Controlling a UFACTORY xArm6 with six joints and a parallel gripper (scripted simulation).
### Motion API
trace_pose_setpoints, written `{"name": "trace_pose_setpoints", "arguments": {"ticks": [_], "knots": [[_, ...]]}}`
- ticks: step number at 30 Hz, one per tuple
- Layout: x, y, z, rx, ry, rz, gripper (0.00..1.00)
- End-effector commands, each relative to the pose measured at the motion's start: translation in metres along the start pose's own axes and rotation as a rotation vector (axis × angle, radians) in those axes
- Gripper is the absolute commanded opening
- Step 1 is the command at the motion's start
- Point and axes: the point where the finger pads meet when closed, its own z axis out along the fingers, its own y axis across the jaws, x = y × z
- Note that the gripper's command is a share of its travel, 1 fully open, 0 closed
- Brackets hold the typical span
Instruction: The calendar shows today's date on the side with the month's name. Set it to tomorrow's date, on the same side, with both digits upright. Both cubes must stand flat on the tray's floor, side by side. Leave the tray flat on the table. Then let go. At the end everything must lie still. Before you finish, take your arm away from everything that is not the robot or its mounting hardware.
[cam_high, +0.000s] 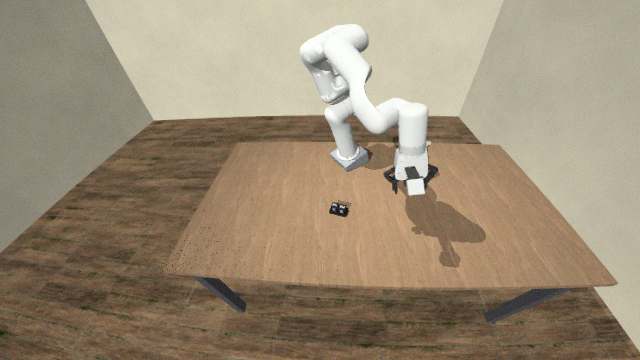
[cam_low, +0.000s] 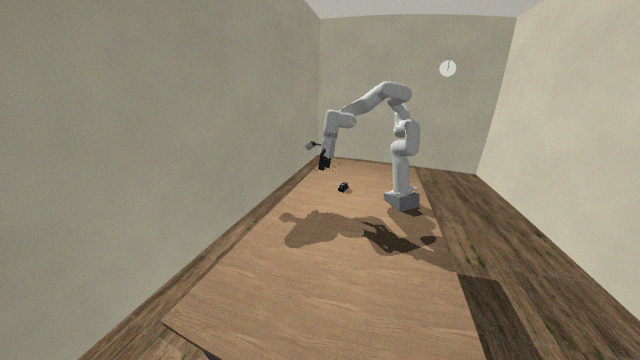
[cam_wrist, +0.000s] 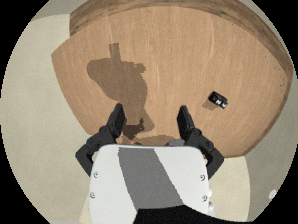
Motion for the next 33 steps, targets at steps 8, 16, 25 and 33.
{"name": "trace_pose_setpoints", "arguments": {"ticks": [8, 16, 25, 33], "knots": [[-0.013, 0.148, 0.016, -0.104, -0.023, 0.124, 1.0], [-0.038, 0.208, 0.024, -0.153, -0.045, 0.184, 1.0], [-0.064, 0.252, 0.03, -0.192, -0.068, 0.233, 1.0], [-0.064, 0.252, 0.03, -0.192, -0.068, 0.233, 1.0]]}}
